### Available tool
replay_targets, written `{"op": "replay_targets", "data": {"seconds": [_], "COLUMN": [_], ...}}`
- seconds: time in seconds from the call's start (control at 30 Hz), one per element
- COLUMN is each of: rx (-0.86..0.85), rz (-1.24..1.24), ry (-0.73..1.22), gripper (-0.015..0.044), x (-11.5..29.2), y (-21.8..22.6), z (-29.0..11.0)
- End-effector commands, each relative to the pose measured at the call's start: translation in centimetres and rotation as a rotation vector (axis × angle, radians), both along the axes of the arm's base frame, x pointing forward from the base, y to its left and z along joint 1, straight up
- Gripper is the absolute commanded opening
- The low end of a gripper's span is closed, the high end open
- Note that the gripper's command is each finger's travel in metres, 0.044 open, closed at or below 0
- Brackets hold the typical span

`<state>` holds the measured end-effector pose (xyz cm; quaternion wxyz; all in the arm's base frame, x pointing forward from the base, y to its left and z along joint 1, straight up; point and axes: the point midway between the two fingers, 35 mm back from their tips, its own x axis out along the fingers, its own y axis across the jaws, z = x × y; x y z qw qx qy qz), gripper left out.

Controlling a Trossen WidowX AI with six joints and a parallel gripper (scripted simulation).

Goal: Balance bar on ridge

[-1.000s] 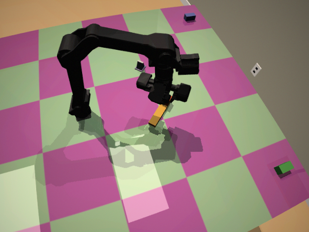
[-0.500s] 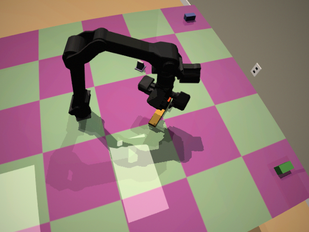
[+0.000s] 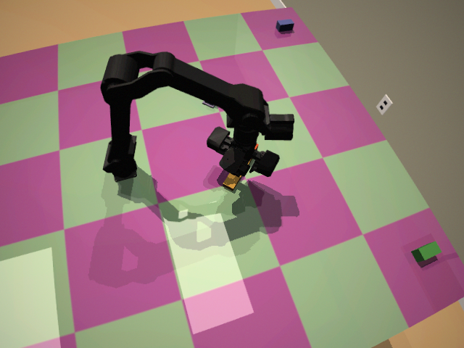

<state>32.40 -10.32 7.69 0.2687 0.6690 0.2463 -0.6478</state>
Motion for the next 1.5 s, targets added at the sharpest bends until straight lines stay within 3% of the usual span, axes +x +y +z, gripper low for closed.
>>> {"op": "replay_targets", "data": {"seconds": [0.0,0.93,1.13,1.37,1.47], "rx": [0.008,0.008,0.002,0.002,0.002], "rz": [-0.005,-0.005,0.0,0.0,0.0], "ry": [0.006,0.006,0.005,0.005,0.005], "gripper": [0.0315,0.0315,0.0157,0.0111,0.0032], "x": [-0.1,0.0,-0.1,-0.1,0.0], "y": [0.1,0.1,0.0,0.0,0.0], "z": [-0.7,-2.6,-2.5,-2.5,-2.1]}}
